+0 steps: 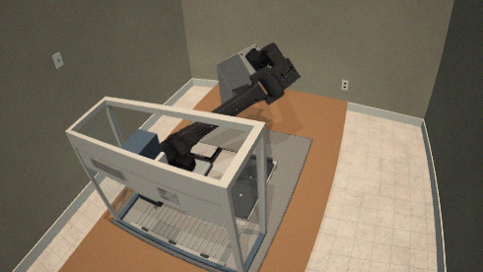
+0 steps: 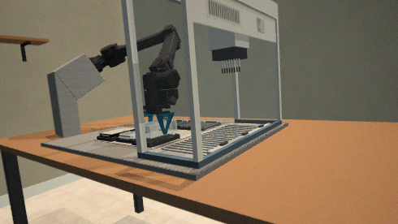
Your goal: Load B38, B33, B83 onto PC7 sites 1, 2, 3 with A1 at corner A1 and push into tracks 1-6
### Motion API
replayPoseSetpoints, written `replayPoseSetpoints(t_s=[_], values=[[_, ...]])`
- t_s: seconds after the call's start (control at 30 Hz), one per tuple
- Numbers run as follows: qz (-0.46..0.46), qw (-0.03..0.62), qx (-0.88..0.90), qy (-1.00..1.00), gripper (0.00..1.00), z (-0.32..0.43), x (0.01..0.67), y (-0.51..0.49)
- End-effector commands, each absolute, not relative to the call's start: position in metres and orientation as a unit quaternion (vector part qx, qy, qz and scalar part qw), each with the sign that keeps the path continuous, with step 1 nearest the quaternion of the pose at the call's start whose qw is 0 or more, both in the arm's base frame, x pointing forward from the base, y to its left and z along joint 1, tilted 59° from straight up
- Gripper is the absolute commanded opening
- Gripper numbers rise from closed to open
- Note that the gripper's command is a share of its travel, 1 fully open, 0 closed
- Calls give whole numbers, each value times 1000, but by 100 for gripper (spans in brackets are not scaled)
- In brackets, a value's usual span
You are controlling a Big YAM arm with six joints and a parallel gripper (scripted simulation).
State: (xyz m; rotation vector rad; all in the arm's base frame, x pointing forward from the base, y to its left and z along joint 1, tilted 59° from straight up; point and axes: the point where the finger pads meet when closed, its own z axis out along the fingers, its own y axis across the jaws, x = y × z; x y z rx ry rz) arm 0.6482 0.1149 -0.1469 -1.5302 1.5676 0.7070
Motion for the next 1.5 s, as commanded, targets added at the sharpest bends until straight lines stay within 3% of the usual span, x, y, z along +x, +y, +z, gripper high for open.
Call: replayPoseSetpoints(t_s=[0.0,0.9,1.07,1.47], values=[[268,418,-602,625,0,-131,653,85],[262,422,-604,623,0,-96,647,27],[286,405,-613,615,0,-114,633,60],[267,418,-625,603,0,-56,636,85]])
